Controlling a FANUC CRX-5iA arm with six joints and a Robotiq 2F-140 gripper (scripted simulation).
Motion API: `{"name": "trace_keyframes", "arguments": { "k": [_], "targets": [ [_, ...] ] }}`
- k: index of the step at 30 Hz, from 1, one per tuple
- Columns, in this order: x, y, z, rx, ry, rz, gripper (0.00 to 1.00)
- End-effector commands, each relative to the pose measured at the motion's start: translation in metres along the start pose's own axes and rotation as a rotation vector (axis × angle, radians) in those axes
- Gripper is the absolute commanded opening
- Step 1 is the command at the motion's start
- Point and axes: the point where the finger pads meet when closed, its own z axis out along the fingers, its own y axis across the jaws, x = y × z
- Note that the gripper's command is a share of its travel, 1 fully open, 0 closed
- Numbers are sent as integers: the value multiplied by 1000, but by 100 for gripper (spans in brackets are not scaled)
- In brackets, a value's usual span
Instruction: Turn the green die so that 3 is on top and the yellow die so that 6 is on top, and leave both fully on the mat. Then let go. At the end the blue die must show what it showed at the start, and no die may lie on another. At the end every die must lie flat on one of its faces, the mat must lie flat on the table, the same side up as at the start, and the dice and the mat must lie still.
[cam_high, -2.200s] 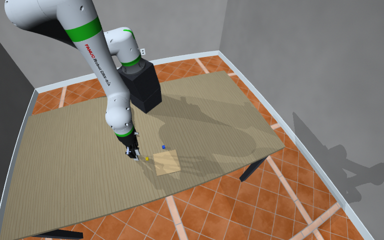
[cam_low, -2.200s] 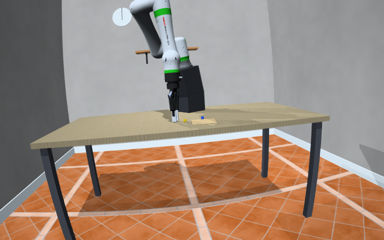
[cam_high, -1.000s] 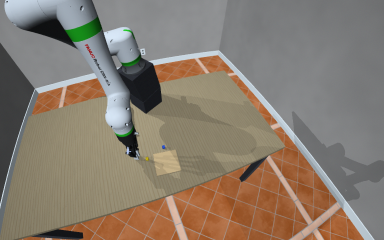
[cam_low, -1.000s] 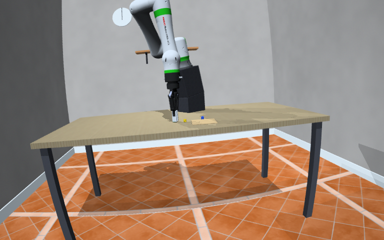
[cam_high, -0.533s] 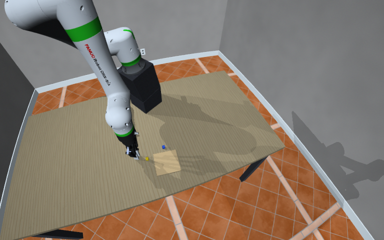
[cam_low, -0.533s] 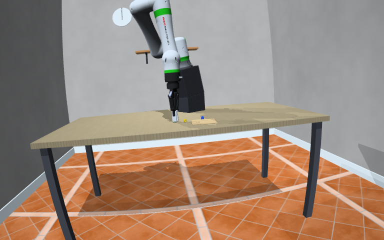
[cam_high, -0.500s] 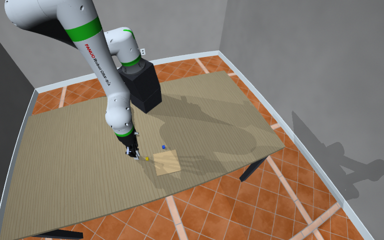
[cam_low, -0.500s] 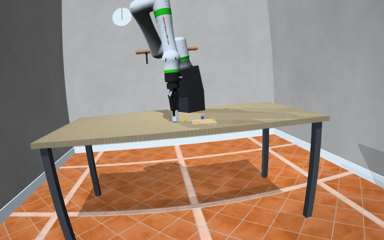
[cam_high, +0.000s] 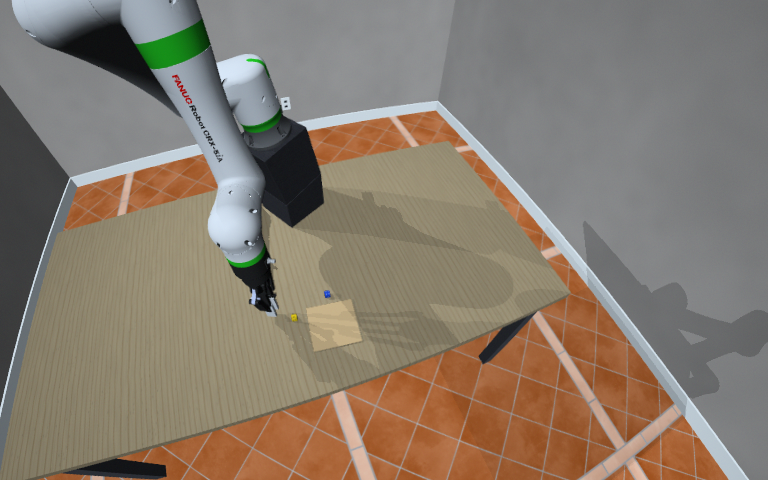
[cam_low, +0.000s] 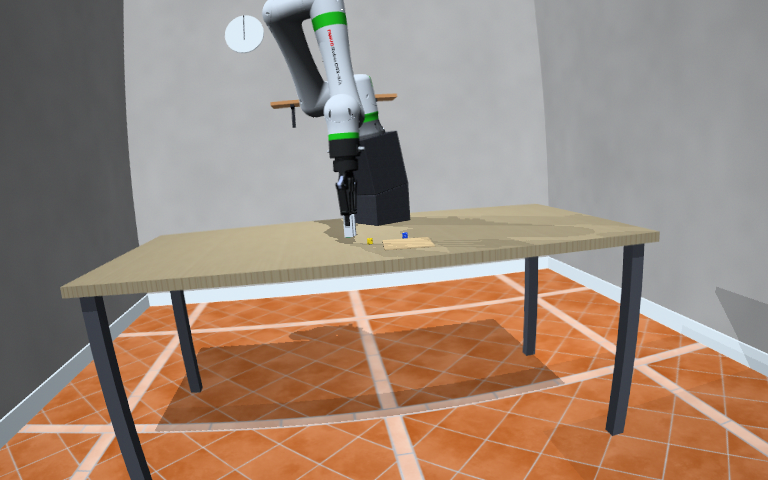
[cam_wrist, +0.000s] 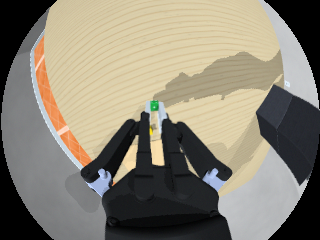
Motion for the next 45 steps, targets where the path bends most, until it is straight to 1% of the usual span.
{"name": "trace_keyframes", "arguments": {
  "k": [1, 8, 14, 16, 22, 26, 39, 45],
  "targets": [
    [0, -1, -5, -10, 3, -1, 7],
    [0, -1, -22, -10, 3, -1, 7],
    [0, -1, -43, -10, 3, -1, 7],
    [0, -1, -43, -10, 3, -1, 7],
    [0, -1, -69, -10, 3, -1, 7],
    [0, -1, -79, -10, 3, -1, 7],
    [0, -1, -81, -10, 2, -2, 7],
    [-5, 1, -74, -11, 1, -123, 7]
  ]
}}
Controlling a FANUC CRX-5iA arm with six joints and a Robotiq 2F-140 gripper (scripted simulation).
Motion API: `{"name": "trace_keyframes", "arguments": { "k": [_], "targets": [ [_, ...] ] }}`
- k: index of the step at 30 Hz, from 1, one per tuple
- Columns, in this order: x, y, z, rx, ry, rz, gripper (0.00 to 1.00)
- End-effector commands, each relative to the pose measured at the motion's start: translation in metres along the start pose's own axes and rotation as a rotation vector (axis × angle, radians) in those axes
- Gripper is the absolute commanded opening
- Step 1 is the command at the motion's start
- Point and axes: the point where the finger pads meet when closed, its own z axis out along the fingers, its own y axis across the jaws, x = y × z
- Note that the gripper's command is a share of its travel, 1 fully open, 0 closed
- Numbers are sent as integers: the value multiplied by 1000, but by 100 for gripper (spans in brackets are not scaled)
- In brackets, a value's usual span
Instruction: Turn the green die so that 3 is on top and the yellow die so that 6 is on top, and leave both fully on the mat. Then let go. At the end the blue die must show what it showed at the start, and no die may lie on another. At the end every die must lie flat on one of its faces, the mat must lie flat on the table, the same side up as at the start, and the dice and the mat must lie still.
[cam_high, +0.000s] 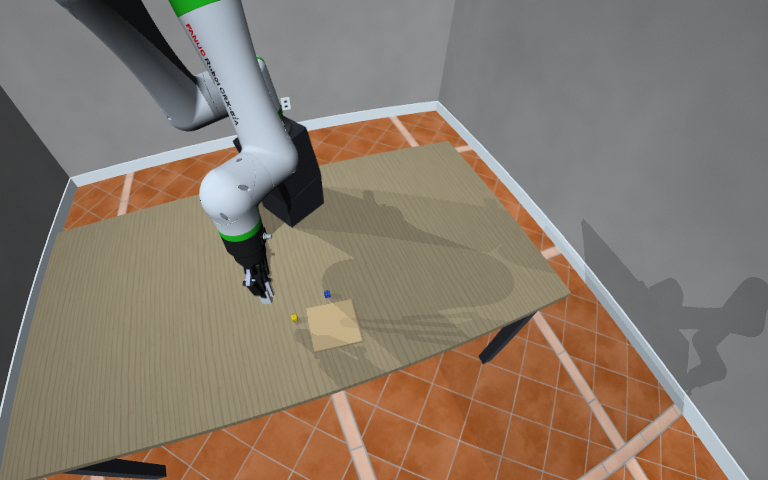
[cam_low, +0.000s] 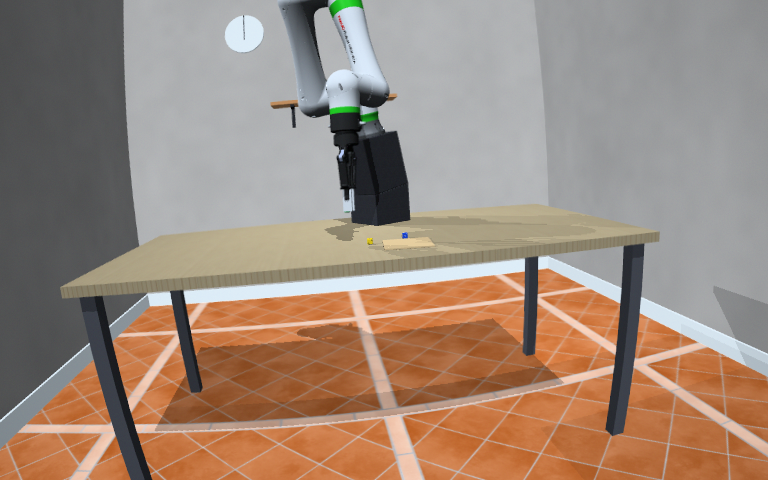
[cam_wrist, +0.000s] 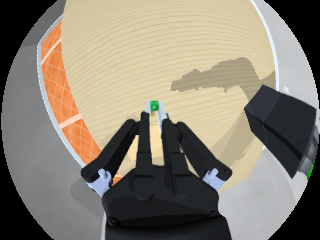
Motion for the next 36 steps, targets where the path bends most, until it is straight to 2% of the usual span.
{"name": "trace_keyframes", "arguments": {
  "k": [1, 11, 15, 20, 22, 24, 36],
  "targets": [
    [-3, 0, 4, -37, -13, -84, 7],
    [0, 0, 5, -43, -38, -84, 7],
    [2, 1, 6, -48, -101, -83, 7],
    [6, 2, 7, -55, -226, -79, 7],
    [6, 2, 7, -55, -226, -79, 7],
    [5, 0, 7, -52, -297, -79, 7],
    [9, 0, 9, -59, -408, -76, 7]
  ]
}}
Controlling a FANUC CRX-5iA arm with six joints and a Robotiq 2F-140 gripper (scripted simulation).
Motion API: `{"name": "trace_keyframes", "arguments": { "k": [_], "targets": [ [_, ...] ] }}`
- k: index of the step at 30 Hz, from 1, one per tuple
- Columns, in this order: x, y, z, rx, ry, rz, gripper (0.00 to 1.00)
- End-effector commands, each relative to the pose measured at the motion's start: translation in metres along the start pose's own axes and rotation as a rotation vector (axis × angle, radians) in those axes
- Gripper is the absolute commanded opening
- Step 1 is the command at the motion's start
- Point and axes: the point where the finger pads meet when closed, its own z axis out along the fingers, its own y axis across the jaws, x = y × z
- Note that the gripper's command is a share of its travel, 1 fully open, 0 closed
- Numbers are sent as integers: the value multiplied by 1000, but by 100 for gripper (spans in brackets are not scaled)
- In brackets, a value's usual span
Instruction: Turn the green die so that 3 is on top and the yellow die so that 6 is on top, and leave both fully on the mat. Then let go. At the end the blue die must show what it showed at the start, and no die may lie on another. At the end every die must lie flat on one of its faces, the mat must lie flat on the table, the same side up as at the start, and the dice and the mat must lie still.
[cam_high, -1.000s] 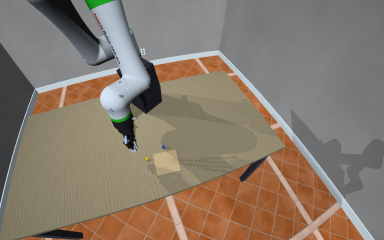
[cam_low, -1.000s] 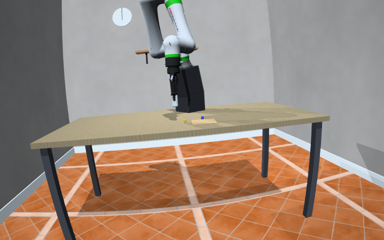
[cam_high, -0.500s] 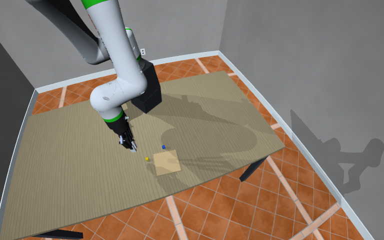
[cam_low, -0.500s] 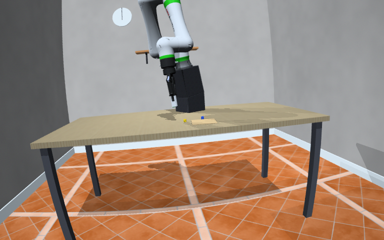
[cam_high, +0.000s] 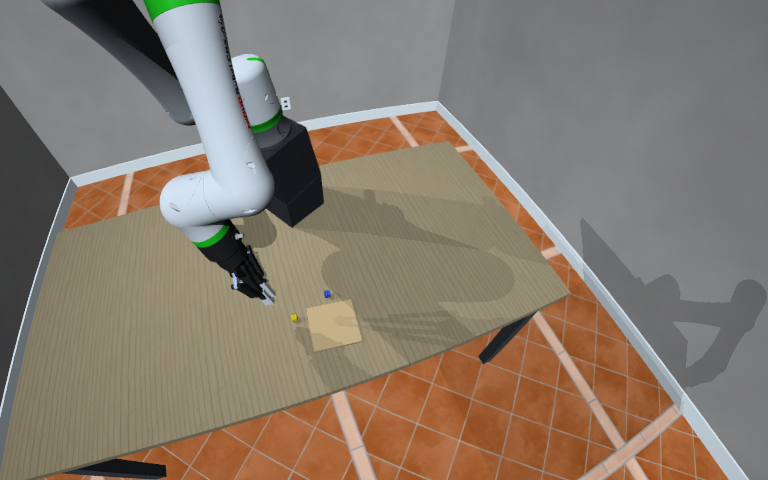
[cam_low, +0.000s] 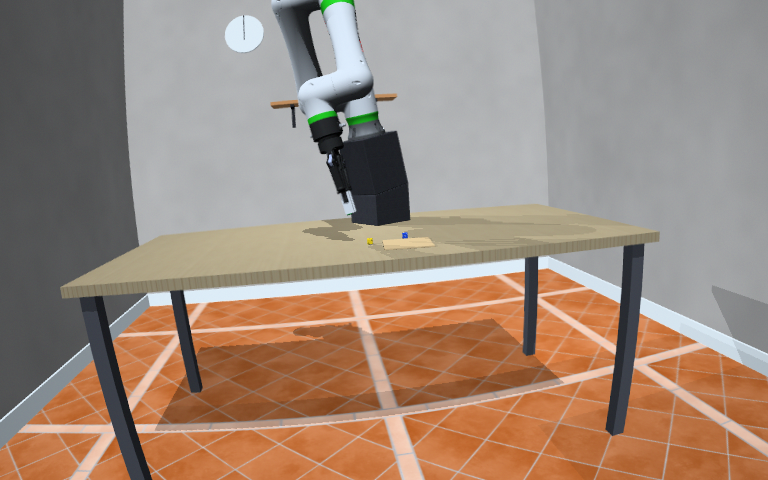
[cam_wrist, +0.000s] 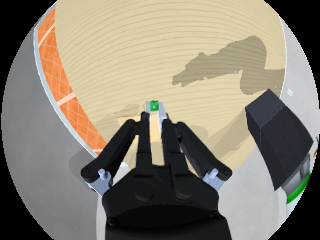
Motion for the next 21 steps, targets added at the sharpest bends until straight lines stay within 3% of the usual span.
{"name": "trace_keyframes", "arguments": {
  "k": [1, 4, 5, 13, 18, 21],
  "targets": [
    [6, 0, 0, -44, -168, -12, 7],
    [6, 0, 0, -43, -173, -13, 7],
    [8, 1, 0, -49, -223, -10, 7],
    [11, 0, 0, -47, -356, -8, 7],
    [14, -2, 0, -39, -496, -7, 7],
    [14, -2, 0, -38, -500, -7, 7]
  ]
}}
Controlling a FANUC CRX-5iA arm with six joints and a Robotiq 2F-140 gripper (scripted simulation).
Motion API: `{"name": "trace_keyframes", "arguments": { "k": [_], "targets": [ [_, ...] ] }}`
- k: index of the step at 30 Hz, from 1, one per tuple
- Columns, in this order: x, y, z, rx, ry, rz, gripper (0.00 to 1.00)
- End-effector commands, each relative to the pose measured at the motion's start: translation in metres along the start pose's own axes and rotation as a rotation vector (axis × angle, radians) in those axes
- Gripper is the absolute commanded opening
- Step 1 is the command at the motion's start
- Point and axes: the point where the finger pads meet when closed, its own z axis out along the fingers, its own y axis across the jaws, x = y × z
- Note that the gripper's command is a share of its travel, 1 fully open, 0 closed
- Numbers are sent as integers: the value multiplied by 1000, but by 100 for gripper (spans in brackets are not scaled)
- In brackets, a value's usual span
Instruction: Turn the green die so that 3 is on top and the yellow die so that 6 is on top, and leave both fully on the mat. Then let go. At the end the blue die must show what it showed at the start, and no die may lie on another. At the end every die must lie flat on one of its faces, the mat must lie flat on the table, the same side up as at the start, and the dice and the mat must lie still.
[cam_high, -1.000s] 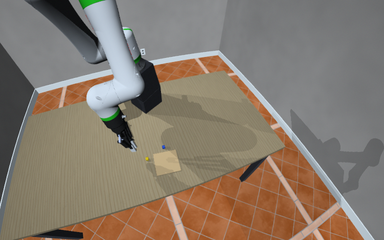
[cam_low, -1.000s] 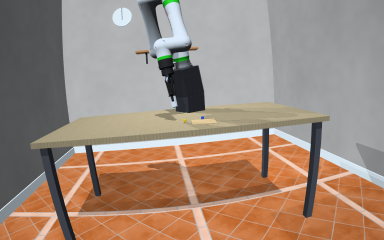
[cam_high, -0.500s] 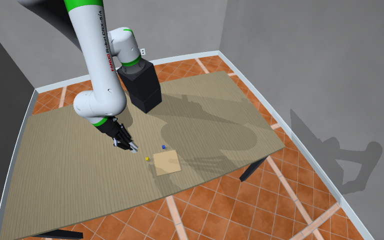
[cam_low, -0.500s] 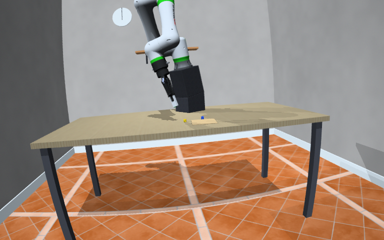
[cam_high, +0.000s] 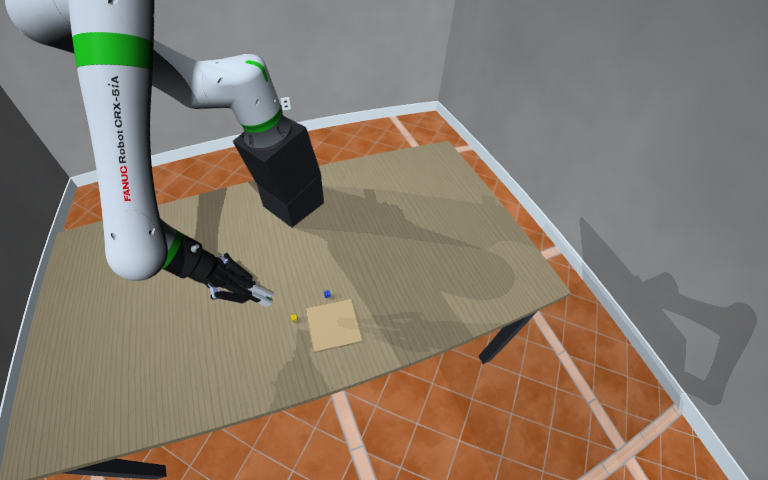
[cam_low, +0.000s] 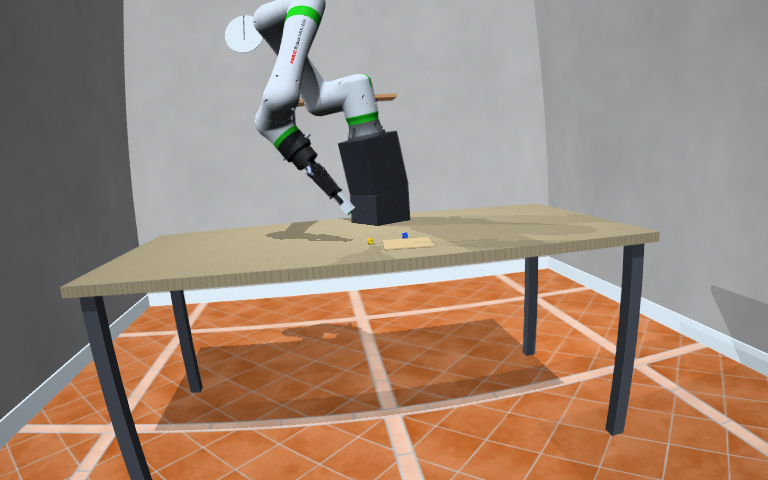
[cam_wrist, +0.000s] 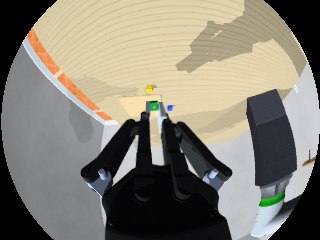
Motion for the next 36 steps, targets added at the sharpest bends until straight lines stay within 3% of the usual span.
{"name": "trace_keyframes", "arguments": {
  "k": [1, 8, 11, 23, 36],
  "targets": [
    [4, 1, 0, 4, -146, -9, 7],
    [10, 5, -1, -6, -362, -3, 7],
    [12, 5, -2, -6, -409, -3, 7],
    [15, 5, 1, -12, -416, -1, 7],
    [37, 5, 28, -14, -416, 0, 7]
  ]
}}
